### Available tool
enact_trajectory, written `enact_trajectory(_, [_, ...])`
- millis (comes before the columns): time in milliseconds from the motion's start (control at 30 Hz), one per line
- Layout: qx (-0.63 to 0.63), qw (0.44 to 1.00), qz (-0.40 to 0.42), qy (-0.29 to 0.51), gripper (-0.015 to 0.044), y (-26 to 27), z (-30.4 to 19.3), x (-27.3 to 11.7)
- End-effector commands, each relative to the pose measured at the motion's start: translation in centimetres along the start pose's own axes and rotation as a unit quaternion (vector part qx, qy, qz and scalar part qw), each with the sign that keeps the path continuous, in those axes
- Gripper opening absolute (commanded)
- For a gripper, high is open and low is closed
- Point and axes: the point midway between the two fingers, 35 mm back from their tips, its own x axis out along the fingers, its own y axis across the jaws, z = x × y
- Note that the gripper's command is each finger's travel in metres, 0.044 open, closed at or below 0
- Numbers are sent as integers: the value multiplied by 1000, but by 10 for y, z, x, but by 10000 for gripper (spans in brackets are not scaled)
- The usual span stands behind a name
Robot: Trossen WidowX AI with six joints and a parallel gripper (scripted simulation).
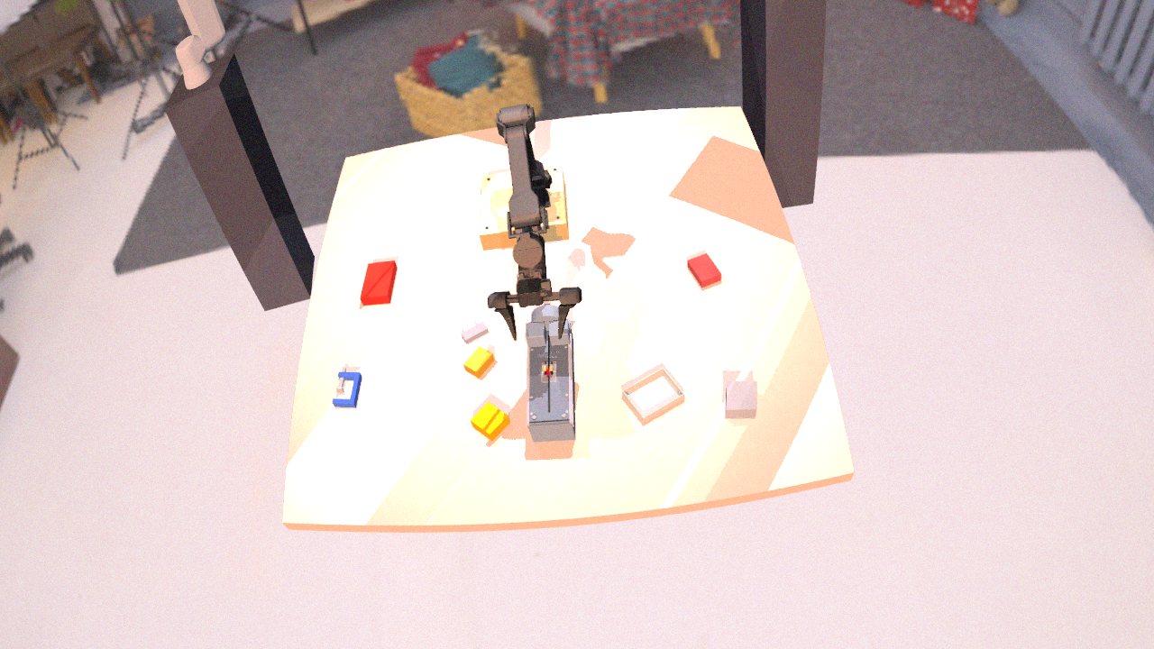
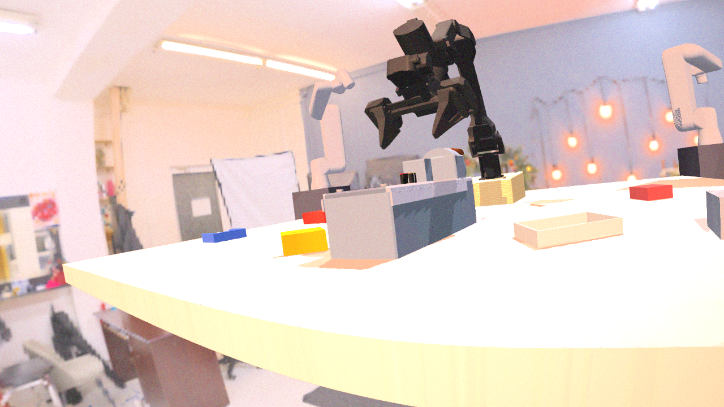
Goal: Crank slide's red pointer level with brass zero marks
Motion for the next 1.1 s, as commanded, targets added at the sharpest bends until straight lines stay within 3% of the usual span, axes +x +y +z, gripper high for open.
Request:
enact_trajectory(0, [0,1000,3,-6,440,1,2,0])
enact_trajectory(467, [0,1000,3,-6,440,1,6,-3])
enact_trajectory(733, [0,1000,1,-5,440,2,40,-41])
enact_trajectory(1067, [-10,1000,4,-7,440,7,13,-74])
